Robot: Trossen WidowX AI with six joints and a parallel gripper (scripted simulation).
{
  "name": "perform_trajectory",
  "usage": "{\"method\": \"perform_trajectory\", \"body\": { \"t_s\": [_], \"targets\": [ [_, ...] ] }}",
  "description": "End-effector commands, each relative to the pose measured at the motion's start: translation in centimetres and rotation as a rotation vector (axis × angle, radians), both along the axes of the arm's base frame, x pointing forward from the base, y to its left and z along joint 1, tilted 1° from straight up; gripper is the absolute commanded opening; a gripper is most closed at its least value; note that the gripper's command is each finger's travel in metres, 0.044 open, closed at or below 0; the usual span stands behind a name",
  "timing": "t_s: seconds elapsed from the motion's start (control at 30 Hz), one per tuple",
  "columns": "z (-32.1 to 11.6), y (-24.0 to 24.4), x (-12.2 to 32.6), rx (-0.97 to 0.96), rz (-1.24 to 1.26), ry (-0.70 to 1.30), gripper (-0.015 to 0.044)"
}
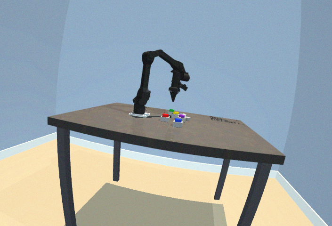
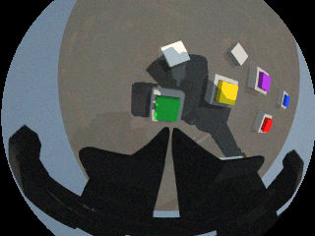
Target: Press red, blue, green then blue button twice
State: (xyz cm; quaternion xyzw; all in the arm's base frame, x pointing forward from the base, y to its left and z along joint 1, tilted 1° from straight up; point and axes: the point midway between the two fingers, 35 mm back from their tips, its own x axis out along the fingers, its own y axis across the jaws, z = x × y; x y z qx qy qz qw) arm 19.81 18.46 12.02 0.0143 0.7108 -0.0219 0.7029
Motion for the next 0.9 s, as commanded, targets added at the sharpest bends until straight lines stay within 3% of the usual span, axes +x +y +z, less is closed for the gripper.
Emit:
{"method": "perform_trajectory", "body": {
  "t_s": [0.0, 0.27, 0.57, 0.87],
  "targets": [
    [3.0, 0.0, -0.1, 0.016, -0.005, -0.015, 0.002],
    [3.2, -2.3, 2.3, 0.016, -0.01, -0.023, 0.002],
    [3.7, -13.2, 8.4, 0.002, -0.029, -0.051, 0.002],
    [3.7, -25.6, 9.2, -0.017, -0.022, -0.041, 0.002]
  ]
}}
